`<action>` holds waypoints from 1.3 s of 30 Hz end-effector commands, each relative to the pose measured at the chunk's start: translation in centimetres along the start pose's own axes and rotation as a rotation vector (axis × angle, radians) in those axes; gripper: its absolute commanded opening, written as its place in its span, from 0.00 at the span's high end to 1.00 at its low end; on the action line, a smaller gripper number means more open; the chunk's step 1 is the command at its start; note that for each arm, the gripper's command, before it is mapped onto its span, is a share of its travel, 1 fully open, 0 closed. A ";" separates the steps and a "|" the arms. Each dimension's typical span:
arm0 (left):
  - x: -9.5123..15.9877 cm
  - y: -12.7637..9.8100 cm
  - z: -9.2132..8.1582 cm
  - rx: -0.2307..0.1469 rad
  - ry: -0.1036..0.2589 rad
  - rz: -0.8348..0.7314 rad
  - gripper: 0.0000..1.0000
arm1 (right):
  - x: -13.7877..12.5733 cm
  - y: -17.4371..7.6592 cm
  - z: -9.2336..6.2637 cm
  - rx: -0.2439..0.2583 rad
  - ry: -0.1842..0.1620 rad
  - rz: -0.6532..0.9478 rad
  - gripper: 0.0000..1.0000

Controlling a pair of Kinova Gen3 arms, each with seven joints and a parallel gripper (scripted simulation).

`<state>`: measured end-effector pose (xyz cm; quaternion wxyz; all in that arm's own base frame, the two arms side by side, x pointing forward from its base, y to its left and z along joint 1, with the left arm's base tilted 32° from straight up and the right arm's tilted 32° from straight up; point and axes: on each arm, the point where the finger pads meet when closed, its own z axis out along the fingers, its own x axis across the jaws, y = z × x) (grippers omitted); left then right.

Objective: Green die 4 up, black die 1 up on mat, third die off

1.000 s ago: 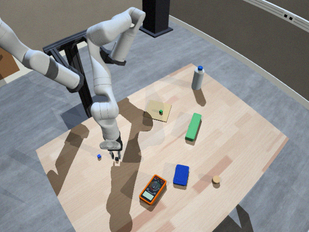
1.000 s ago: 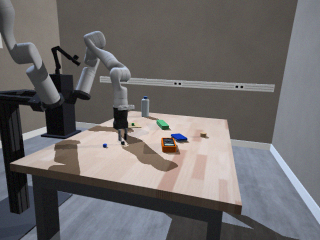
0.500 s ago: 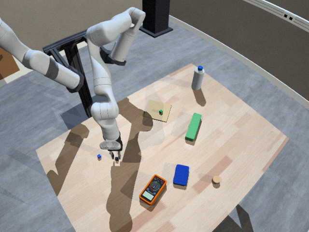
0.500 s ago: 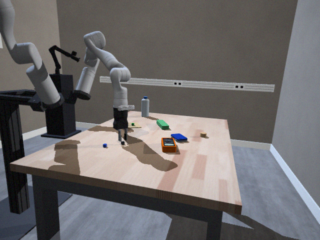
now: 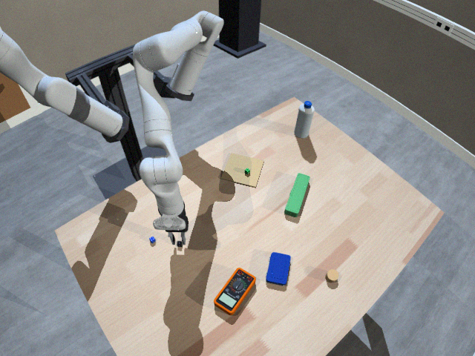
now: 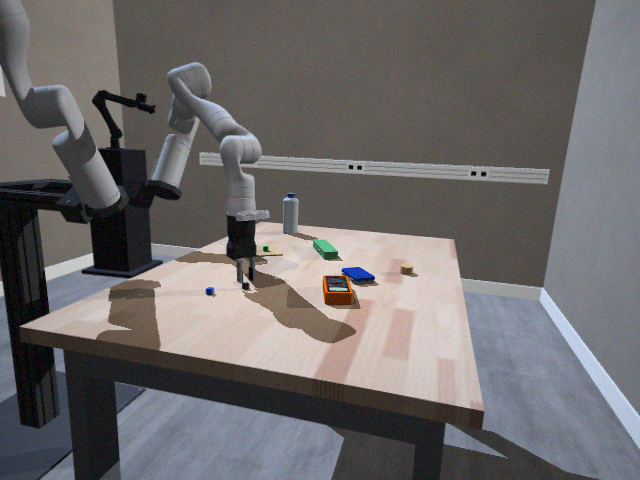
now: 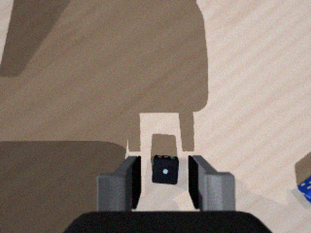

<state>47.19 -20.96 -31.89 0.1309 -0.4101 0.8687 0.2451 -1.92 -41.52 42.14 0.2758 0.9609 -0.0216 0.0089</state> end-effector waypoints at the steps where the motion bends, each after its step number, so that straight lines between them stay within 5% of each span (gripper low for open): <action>1: 0.0 -0.1 -0.2 0.003 0.000 0.000 0.36 | 0.0 0.0 -0.1 -0.002 0.000 0.000 0.00; 39: 0.0 -0.1 2.0 0.003 0.000 0.000 0.36 | 0.0 0.0 -0.1 -0.002 0.000 0.000 0.00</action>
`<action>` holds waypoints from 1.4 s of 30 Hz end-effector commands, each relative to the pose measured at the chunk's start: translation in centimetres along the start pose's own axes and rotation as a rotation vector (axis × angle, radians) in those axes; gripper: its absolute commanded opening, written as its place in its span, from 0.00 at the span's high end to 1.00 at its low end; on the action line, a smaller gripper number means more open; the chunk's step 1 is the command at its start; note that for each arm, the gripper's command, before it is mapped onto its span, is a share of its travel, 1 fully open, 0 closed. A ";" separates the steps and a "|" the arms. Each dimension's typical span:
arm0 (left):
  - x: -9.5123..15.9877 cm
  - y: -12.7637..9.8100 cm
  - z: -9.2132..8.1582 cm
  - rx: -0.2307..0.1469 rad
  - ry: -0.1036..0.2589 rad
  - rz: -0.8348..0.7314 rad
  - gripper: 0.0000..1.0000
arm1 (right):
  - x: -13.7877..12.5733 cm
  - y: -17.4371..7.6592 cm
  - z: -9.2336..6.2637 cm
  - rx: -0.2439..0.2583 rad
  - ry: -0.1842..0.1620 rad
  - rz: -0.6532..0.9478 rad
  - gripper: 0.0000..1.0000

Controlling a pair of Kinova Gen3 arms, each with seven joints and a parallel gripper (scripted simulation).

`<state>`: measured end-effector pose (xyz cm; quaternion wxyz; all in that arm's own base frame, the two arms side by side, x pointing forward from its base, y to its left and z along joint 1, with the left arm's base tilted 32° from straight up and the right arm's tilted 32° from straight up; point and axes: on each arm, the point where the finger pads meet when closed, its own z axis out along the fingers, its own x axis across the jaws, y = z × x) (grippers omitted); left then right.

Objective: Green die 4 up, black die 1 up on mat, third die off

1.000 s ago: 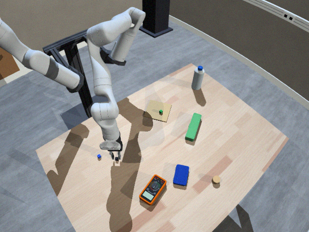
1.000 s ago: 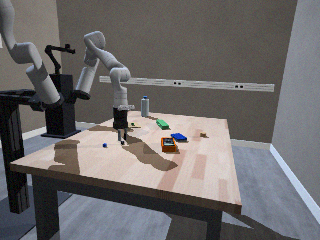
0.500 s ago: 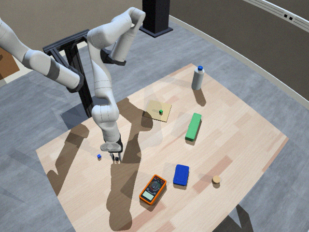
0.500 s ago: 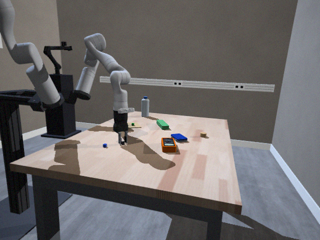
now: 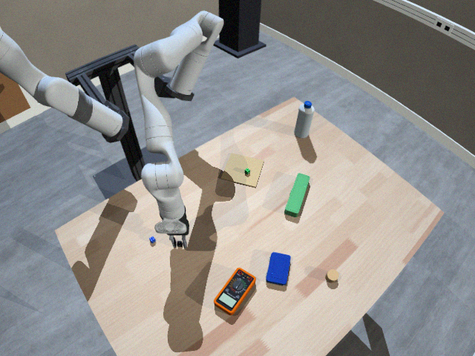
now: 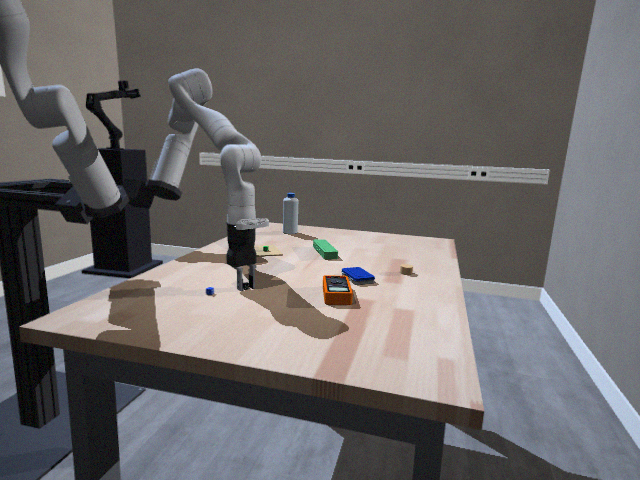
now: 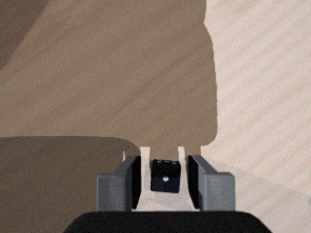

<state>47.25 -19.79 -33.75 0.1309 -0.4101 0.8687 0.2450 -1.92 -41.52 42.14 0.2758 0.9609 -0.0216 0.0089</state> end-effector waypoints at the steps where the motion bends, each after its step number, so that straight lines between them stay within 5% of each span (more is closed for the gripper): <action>1: 0.0 -0.1 -0.2 0.003 0.000 0.000 0.36 | 0.0 0.0 -0.1 -0.002 0.000 0.000 0.00; 15: 0.0 -0.1 -0.2 0.003 0.000 0.000 0.36 | 0.0 0.0 -0.1 -0.002 0.000 0.000 0.00; 16: 0.0 -0.1 -0.2 0.003 0.000 0.000 0.66 | 0.0 0.0 -0.1 -0.002 0.000 0.000 0.00; 42: 0.0 -0.1 -0.2 0.003 0.000 0.000 0.66 | 0.0 0.0 -0.1 -0.002 0.000 0.000 0.00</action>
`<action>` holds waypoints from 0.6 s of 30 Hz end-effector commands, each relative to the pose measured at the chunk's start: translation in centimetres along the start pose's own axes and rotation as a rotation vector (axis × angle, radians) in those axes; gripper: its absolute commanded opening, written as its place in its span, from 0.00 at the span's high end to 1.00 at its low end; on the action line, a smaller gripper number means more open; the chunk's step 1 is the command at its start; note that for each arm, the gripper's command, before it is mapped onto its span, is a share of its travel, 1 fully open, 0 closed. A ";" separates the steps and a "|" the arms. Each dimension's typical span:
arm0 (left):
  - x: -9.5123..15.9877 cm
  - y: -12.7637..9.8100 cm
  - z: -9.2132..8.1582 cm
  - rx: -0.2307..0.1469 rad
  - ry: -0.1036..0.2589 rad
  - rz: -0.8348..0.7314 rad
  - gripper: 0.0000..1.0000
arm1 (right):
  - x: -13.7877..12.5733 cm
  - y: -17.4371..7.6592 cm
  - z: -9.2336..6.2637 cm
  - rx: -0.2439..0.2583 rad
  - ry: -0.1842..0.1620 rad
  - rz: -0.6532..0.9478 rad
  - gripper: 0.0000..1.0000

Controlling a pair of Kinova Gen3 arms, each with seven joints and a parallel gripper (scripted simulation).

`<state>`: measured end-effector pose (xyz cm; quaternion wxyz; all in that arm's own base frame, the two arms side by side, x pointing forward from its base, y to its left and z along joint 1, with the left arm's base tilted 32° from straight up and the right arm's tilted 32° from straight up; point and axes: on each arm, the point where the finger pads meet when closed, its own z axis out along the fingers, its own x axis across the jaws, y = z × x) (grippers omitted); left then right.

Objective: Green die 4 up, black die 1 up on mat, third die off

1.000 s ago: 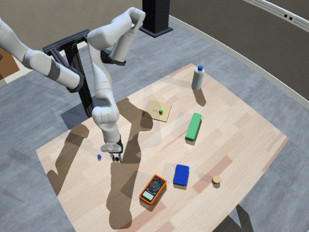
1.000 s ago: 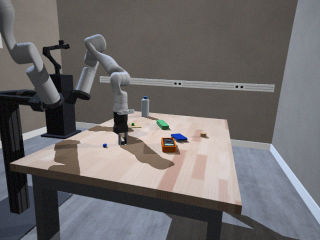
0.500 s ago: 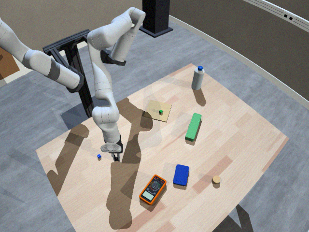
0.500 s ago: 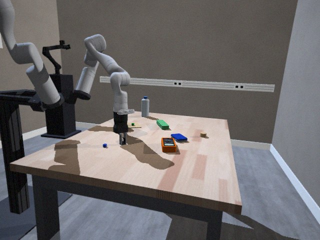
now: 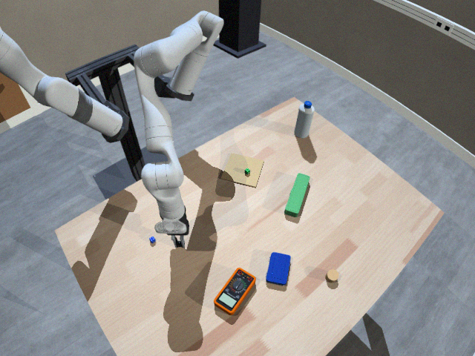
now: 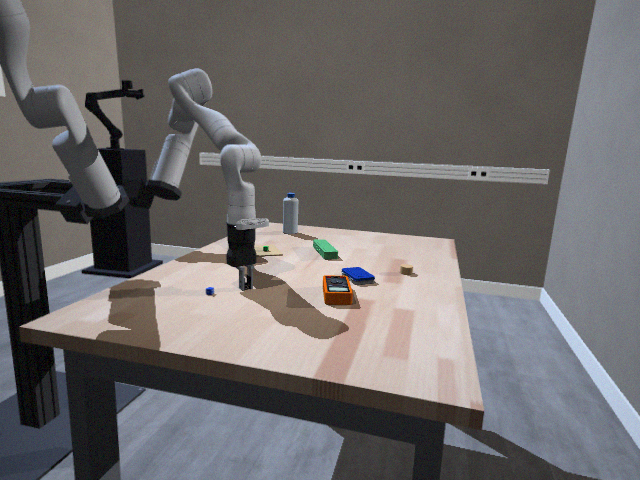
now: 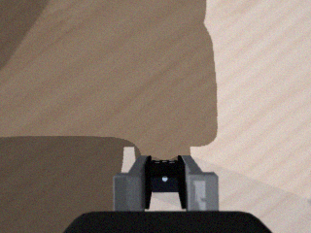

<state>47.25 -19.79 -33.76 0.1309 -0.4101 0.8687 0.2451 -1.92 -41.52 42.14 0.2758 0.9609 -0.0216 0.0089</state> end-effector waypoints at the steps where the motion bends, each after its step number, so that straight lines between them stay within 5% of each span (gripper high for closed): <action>1: 0.0 -0.1 -0.2 0.003 0.000 0.000 0.66 | 0.0 0.0 -0.1 -0.002 0.000 0.000 0.00; 11: 0.0 -0.1 -0.5 0.003 0.000 0.000 0.66 | 0.0 0.0 -0.1 -0.002 0.000 0.000 0.00; 18: 0.0 -0.1 -4.3 0.003 0.000 0.000 0.66 | 0.0 0.0 -0.1 -0.002 0.000 0.000 0.00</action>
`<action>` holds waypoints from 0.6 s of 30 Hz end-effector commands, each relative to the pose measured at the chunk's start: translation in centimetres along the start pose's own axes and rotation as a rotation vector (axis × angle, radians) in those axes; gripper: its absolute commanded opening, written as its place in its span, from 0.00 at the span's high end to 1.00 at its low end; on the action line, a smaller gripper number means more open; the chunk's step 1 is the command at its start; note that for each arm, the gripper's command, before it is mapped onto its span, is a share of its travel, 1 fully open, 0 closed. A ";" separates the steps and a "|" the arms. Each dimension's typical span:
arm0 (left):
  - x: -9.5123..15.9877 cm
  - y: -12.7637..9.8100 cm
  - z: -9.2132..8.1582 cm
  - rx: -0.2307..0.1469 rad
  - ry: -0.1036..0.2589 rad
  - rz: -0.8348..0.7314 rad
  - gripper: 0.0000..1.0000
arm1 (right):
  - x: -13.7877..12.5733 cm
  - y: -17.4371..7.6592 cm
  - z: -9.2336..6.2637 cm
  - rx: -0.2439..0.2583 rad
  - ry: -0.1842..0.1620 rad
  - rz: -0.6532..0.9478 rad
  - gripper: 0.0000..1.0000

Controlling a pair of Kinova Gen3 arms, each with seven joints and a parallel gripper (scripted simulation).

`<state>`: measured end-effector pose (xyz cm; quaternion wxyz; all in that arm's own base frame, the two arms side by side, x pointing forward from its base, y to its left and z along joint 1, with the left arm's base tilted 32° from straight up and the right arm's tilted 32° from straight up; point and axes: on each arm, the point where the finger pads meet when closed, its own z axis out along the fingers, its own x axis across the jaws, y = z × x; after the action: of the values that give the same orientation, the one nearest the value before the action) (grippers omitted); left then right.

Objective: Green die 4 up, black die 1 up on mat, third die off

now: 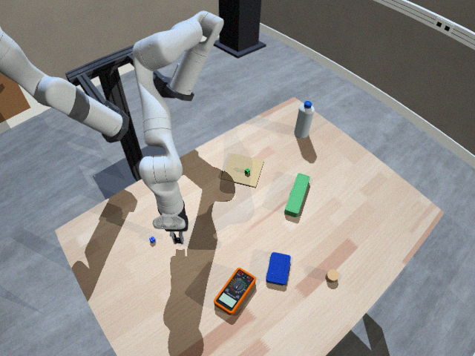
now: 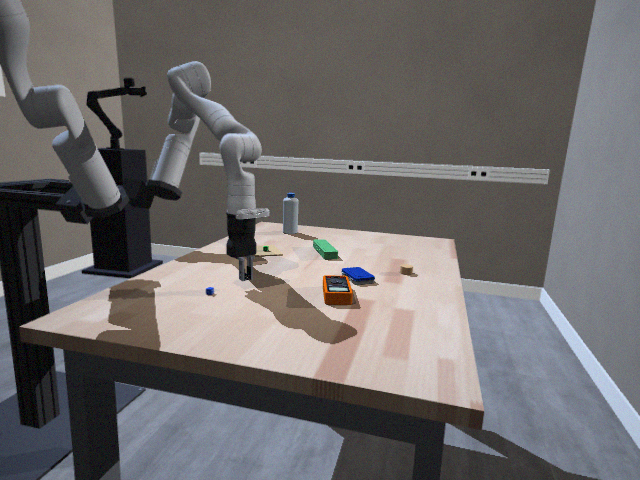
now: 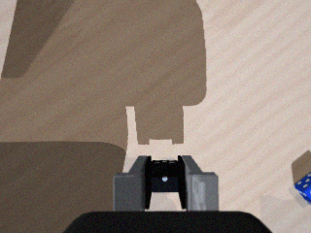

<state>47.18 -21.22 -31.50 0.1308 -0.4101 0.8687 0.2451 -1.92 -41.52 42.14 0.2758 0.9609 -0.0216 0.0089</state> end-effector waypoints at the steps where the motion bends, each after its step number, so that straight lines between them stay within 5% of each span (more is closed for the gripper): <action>1: 0.0 -0.1 -2.5 0.003 0.000 0.000 0.66 | 0.0 0.0 -0.1 -0.002 0.000 0.000 0.00; 10: 0.0 -0.1 -6.9 0.003 0.000 0.000 0.66 | 0.0 0.0 -0.1 -0.002 0.000 0.000 0.00; 18: 0.0 -0.1 -7.5 0.003 0.000 0.000 0.66 | 0.0 0.0 -0.1 -0.002 0.000 0.000 0.00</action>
<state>46.98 -25.10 -25.30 0.1309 -0.4101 0.8687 0.2451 -1.92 -41.52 42.14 0.2758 0.9609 -0.0216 0.0089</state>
